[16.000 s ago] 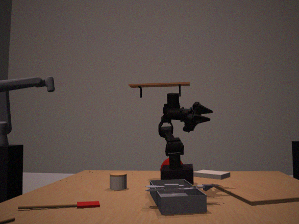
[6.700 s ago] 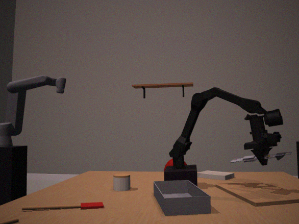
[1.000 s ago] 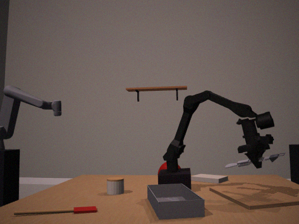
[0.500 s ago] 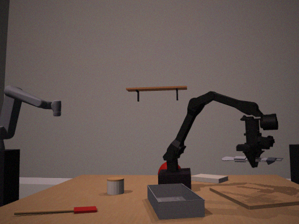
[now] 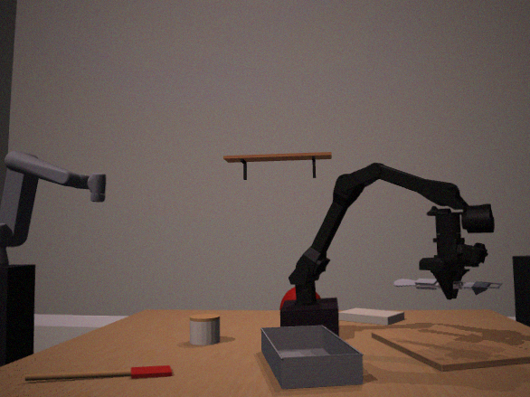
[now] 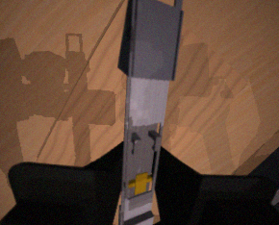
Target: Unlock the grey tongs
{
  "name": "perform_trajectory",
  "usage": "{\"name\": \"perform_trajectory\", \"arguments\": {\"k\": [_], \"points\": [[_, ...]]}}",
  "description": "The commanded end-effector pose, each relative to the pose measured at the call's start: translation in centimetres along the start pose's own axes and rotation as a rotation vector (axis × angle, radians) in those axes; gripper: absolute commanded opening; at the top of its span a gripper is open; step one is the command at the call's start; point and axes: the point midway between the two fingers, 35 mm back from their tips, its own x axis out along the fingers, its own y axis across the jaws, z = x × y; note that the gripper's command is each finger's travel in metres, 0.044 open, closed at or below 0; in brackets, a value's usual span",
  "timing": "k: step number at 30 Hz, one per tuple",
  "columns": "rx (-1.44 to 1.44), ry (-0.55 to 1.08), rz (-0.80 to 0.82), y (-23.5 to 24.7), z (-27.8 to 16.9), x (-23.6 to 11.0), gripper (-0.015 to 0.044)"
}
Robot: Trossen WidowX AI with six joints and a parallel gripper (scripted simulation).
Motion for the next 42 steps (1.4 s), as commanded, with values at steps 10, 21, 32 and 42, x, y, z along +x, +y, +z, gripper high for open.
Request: {"name": "perform_trajectory", "arguments": {"k": [10,21,32,42], "points": [[0.004,0.006,0.004,0.1,0.0,2.2,-0.015],[0.004,0.006,0.004,0.1,0.0,4.0,-0.015],[0.004,0.006,0.004,0.1,0.0,5.8,-0.015],[0.004,0.006,0.004,0.1,-0.2,7.4,-0.015]]}}
